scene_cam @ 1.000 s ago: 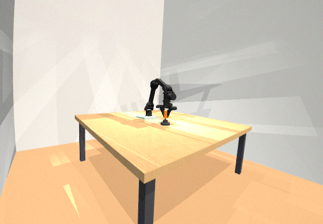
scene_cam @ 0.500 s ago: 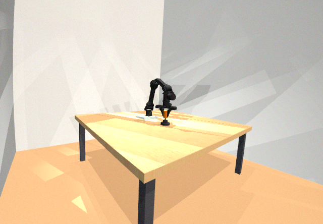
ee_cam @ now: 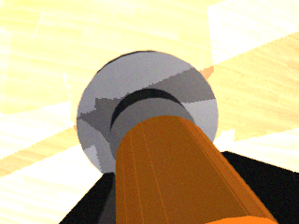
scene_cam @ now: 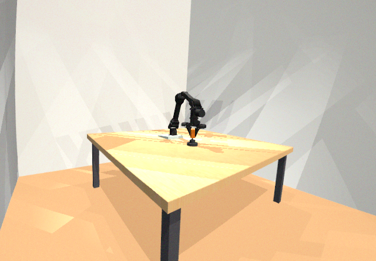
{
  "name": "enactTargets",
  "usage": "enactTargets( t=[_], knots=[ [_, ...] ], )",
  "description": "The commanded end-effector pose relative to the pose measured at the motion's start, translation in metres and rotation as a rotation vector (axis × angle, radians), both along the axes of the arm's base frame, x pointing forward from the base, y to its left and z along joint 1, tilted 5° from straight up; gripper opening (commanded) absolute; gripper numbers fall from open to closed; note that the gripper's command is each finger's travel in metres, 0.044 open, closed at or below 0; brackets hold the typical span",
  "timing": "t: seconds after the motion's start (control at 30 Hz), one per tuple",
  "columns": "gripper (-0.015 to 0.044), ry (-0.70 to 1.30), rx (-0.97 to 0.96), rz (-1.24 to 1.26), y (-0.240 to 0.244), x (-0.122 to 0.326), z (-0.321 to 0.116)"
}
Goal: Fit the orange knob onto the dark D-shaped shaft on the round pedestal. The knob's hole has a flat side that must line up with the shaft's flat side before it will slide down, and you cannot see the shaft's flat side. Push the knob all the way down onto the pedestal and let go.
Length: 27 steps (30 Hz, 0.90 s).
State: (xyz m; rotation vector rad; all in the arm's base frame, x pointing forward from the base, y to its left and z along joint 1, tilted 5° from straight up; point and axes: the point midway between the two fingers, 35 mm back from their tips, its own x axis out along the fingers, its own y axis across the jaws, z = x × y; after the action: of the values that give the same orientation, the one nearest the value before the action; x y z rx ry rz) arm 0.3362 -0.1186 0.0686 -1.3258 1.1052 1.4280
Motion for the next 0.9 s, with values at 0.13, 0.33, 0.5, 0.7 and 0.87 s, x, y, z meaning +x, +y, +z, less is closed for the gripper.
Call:
enactTargets(
  t=[0.13, 0.33, 0.5, 0.7, 0.87],
  knots=[
    [0.0000, -0.008, -0.007, 0.005, -0.0018, 0.0030, -0.0017],
    [0.0000, -0.008, -0.007, 0.005, -0.0016, 0.0023, -0.0022],
    [0.0000, -0.008, -0.007, 0.005, -0.0015, 0.0021, -0.0011],
    [0.0000, -0.008, -0.006, 0.013, -0.0010, 0.0004, 0.0033],
    [0.0000, -0.012, 0.001, 0.173, -0.0002, -0.0018, 0.0038]
  ],
)
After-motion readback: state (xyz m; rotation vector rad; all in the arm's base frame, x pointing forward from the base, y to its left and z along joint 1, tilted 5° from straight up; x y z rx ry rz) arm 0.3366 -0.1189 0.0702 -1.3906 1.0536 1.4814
